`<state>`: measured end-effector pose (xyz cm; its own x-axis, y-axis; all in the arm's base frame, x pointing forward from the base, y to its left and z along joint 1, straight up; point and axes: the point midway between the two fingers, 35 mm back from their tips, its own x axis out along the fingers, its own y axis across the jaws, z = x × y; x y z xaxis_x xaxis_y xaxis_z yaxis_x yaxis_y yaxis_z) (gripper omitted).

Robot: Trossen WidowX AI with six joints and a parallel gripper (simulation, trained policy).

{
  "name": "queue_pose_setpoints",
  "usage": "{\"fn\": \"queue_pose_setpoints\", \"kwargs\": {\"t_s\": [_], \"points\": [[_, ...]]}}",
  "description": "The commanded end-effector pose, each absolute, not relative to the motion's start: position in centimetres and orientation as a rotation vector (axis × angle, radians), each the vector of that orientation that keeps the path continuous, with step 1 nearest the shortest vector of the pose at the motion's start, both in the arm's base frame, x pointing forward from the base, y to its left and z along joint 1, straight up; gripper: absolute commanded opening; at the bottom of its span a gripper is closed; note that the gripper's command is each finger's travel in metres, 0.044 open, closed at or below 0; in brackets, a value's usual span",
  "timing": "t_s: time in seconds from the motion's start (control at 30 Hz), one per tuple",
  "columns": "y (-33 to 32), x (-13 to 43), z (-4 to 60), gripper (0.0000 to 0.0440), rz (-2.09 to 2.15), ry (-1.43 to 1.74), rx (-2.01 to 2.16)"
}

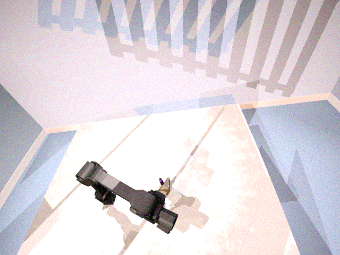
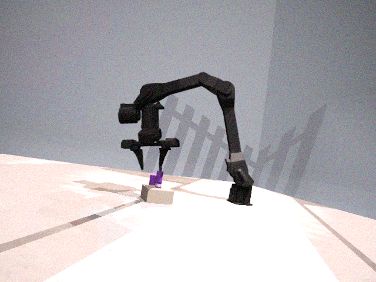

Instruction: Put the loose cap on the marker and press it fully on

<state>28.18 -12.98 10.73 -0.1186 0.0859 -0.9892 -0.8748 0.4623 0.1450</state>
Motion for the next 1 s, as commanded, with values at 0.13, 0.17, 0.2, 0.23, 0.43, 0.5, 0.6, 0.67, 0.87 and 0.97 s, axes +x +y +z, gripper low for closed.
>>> {"fn": "queue_pose_setpoints", "kwargs": {"t_s": [0.13,0.17,0.2,0.23,0.43,0.5,0.6,0.67,0.87,0.97], "points": [[-11.2,28.1,9.5,0.0263,1.040,1.455,-0.764],[-11.1,28.1,9.3,0.0262,1.050,1.454,-0.768],[-10.9,28.0,9.0,0.0260,1.060,1.453,-0.771],[-10.8,28.0,8.8,0.0257,1.070,1.453,-0.775],[-10.2,27.6,7.3,0.0243,1.128,1.448,-0.797],[-10.1,27.5,6.9,0.0238,1.145,1.446,-0.807],[-10.0,27.2,6.3,0.0235,1.168,1.446,-0.826],[-9.9,27.1,6.1,0.0225,1.179,1.444,-0.841],[-10.0,27.3,6.5,0.0109,1.178,1.426,-0.902],[-10.0,27.4,7.1,0.0060,1.179,1.417,-0.932]]}}
